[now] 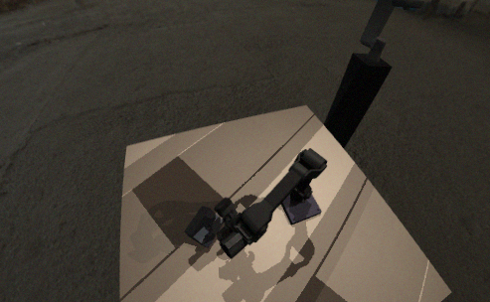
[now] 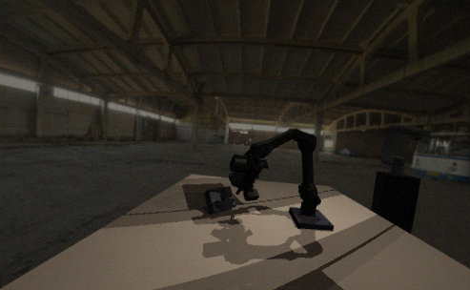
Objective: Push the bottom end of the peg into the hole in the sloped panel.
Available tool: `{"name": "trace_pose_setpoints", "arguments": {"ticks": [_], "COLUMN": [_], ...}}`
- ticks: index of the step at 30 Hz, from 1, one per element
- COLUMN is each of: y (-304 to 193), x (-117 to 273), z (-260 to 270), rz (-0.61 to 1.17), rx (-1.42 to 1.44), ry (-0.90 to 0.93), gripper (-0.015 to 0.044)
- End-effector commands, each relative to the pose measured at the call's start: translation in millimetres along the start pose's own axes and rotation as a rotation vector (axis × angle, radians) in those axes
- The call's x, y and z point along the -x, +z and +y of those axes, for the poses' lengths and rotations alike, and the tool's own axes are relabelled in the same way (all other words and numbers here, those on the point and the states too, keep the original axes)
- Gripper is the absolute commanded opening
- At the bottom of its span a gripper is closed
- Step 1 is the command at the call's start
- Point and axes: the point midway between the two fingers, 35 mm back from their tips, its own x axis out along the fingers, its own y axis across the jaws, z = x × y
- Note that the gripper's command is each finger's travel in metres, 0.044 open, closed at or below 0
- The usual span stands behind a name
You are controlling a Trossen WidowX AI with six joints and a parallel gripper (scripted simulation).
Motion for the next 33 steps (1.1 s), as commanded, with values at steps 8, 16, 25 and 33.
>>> {"name": "trace_pose_setpoints", "arguments": {"ticks": [8,16,25,33], "y": [8.5,14.3,20.5,25.6], "x": [8.4,15.8,24.5,32.7], "z": [8.5,14.7,21.9,28.6], "rz": [-0.033,-0.060,-0.091,-0.119], "rx": [0.043,0.068,0.095,0.118], "ry": [-0.049,-0.084,-0.123,-0.158], "gripper": [0.0000,0.0000,0.0000,0.0000]}}
